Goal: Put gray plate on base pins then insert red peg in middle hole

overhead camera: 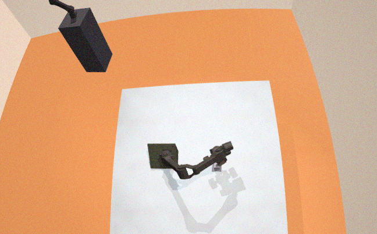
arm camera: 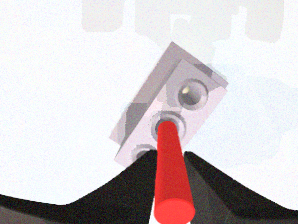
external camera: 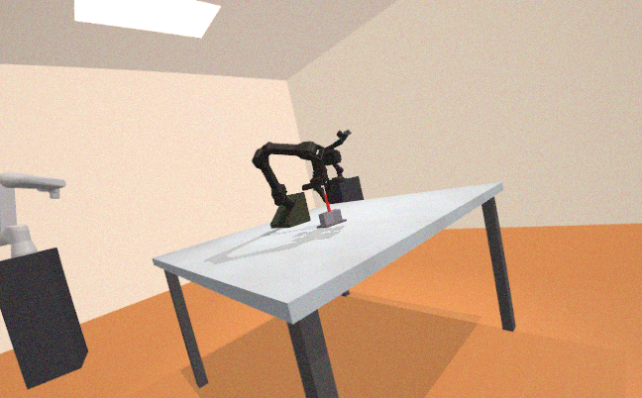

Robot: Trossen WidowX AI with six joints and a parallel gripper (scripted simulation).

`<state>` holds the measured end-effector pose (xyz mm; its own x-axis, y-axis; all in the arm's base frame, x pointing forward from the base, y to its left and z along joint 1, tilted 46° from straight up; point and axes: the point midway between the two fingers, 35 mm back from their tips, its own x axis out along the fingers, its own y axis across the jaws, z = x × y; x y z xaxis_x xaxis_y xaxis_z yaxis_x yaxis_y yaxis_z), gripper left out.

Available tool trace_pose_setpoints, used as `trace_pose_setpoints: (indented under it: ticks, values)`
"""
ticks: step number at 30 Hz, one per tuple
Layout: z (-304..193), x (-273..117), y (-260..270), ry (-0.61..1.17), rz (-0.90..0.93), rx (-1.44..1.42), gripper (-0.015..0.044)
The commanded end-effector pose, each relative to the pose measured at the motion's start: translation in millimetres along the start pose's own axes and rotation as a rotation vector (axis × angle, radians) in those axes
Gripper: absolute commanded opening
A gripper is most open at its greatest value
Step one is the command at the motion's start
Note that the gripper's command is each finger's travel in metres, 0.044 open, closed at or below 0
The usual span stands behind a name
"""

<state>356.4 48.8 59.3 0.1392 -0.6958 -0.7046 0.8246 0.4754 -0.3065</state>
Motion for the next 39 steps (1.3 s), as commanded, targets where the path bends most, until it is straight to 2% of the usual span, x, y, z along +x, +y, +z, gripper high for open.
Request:
trace_pose_setpoints:
  ticks: [1,13,19,39]
  values:
    - [0.1,1.3,-1.0,0.000,0.001,0.001,0.0000]
    - [-0.1,1.8,-0.2,0.001,0.000,0.005,0.0000]
    - [-0.1,1.8,-0.2,0.001,0.000,0.005,0.0150]
    - [-2.0,-6.7,-0.5,-0.004,0.000,-0.005,0.0150]
